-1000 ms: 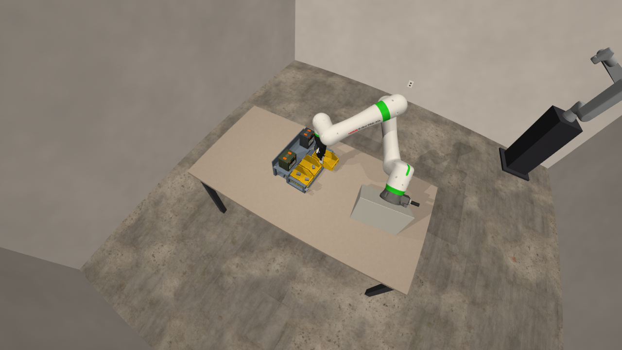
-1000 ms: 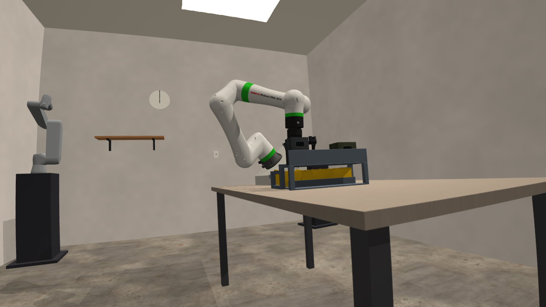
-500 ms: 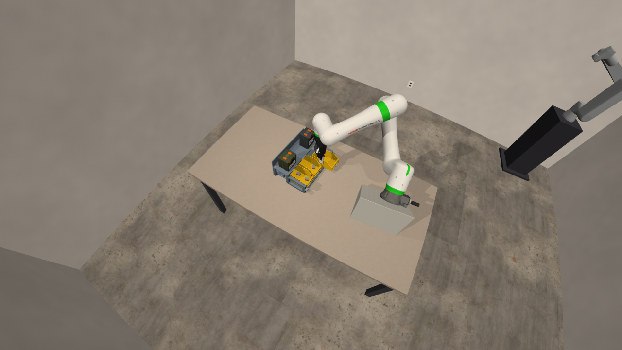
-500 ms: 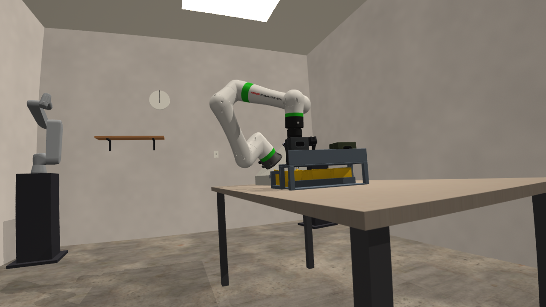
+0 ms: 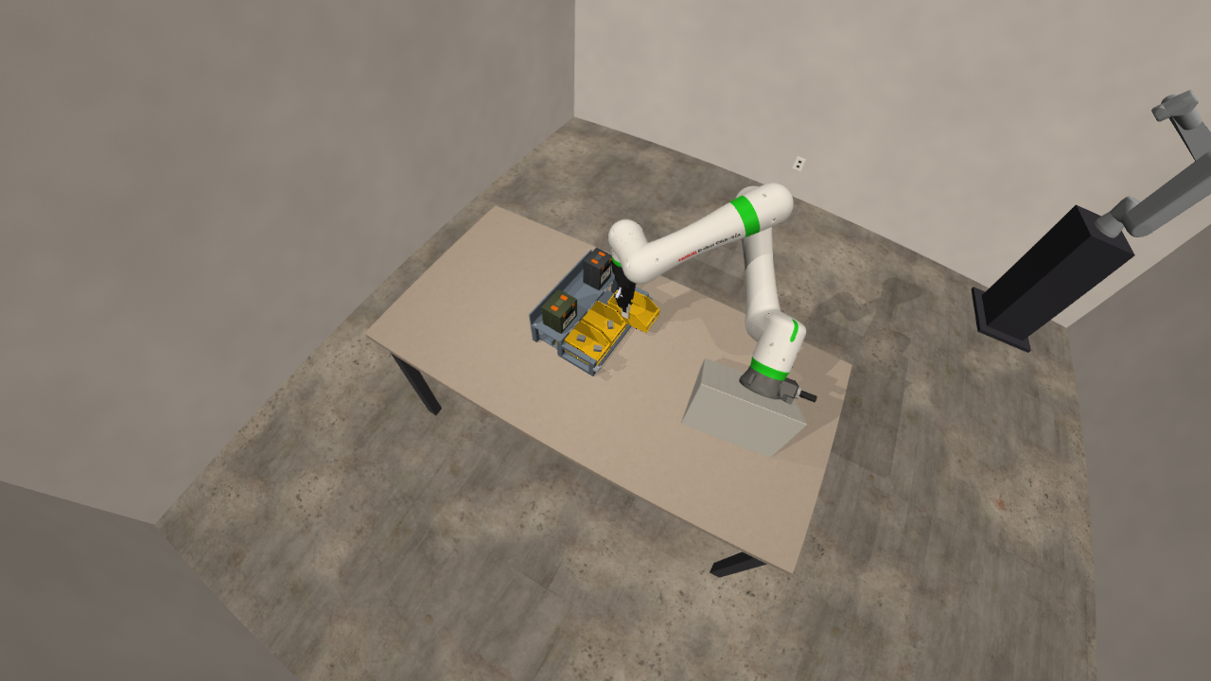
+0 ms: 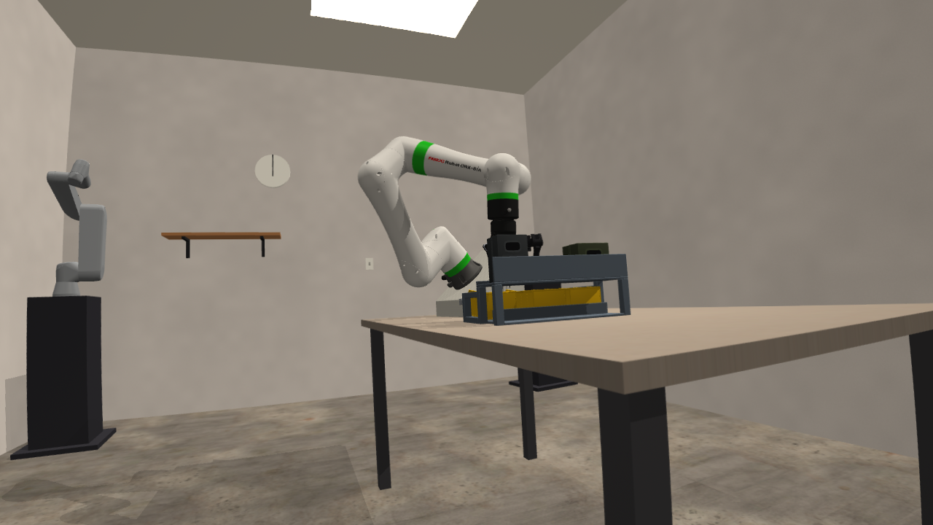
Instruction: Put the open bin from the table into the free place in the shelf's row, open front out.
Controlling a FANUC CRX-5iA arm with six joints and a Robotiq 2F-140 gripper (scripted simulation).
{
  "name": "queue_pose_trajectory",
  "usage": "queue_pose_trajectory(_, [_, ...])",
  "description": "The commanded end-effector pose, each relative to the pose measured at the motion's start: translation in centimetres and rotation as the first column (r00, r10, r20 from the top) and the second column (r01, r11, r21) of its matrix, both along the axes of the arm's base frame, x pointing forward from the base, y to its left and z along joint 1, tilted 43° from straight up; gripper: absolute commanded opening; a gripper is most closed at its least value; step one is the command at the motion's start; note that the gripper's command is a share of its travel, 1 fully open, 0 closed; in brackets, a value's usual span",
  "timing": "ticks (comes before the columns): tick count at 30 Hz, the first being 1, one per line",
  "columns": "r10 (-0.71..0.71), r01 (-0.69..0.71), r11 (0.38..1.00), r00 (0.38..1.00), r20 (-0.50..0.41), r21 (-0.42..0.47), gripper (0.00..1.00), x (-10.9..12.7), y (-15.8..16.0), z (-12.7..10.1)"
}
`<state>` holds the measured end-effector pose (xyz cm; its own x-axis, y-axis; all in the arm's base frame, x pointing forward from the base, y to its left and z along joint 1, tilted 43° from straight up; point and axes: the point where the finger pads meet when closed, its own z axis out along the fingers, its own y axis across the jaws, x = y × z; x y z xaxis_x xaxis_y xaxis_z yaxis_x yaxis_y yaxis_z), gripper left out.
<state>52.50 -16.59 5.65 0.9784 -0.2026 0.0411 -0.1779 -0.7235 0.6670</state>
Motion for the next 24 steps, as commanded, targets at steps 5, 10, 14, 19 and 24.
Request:
queue_pose_trajectory(5, [0.000,0.000,1.000,1.000,0.000,0.000,0.00,0.04,0.02,0.01])
queue_pose_trajectory(10, [0.001,-0.001,1.000,1.000,0.001,0.000,0.00,0.07,0.01,0.02])
queue_pose_trajectory(14, [0.001,-0.001,1.000,1.000,0.001,0.000,0.00,0.17,-0.01,0.02])
queue_pose_trajectory(19, [0.002,-0.002,1.000,1.000,0.003,-0.001,0.00,0.36,-0.04,0.04])
queue_pose_trajectory(24, [0.004,-0.004,1.000,1.000,0.004,-0.001,0.00,0.61,-0.09,0.05])
